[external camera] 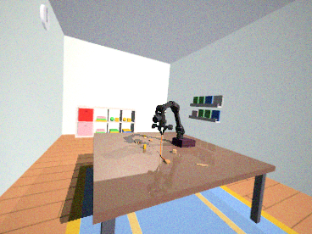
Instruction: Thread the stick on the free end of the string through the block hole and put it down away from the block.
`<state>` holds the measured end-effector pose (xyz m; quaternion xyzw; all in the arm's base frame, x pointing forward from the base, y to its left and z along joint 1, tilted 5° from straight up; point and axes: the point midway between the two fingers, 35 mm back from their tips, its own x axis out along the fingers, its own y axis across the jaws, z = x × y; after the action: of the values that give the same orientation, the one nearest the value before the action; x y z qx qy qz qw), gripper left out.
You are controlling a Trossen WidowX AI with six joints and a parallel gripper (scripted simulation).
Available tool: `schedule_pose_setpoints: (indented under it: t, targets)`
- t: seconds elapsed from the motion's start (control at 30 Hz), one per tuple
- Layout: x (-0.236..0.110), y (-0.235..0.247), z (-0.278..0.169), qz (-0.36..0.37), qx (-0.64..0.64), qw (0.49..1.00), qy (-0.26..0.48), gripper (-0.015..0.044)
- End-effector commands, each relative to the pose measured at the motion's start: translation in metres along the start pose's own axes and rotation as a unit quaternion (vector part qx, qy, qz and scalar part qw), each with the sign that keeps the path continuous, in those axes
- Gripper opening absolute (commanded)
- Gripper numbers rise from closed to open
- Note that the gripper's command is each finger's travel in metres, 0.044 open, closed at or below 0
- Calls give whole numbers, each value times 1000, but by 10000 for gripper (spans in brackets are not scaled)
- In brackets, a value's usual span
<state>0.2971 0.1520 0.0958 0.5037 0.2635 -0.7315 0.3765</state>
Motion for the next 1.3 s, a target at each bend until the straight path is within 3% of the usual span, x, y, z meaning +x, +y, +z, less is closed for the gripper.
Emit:
schedule_pose_setpoints:
  t: [0.0,0.63,1.27]
  targets:
    - [-1,1,-1,0,-63,998,-1,0]
    - [-1,2,-1,-5,-380,925,4,0]
    - [-1,4,-2,-5,-657,754,12,0]
